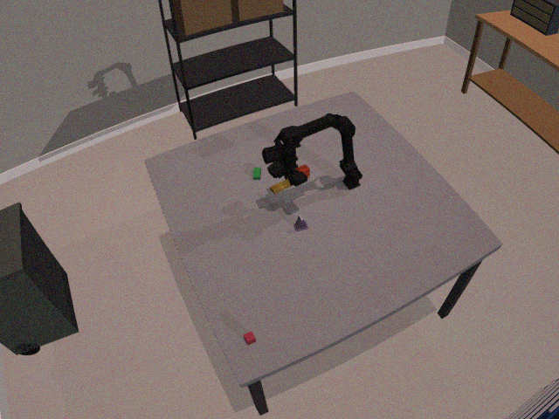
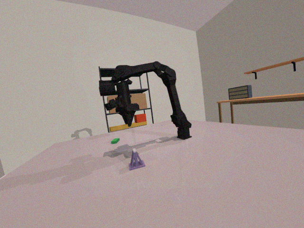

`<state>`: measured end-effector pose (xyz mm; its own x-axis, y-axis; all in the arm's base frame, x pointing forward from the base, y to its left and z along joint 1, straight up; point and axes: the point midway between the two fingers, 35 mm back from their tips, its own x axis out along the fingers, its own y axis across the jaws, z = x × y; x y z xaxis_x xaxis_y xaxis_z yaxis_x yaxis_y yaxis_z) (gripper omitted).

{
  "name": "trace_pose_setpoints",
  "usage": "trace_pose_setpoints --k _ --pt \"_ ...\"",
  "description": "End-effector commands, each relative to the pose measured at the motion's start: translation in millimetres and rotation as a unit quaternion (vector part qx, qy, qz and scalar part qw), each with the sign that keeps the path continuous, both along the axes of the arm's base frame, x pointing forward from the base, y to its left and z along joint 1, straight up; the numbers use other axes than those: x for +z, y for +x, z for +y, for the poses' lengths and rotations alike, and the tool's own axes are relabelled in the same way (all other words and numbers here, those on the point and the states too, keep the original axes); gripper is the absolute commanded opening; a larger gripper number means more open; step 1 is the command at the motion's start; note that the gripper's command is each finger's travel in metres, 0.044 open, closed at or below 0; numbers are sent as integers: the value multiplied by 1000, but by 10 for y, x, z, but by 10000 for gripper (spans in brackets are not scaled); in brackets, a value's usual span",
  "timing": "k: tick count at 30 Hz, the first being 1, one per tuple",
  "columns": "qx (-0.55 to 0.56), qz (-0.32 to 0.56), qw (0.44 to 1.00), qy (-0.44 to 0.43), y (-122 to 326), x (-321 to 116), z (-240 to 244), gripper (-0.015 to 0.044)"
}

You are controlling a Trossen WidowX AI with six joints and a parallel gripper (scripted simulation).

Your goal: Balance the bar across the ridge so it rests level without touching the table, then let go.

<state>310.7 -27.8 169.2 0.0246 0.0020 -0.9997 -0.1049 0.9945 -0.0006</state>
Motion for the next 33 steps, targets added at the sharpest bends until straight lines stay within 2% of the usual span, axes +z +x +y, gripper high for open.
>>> trace_pose_setpoints --k 1,33 --pt "-13 -2 1000 -1 75 20 104 0" --pt "-111 -3 994 6 458 -38 1203 0"
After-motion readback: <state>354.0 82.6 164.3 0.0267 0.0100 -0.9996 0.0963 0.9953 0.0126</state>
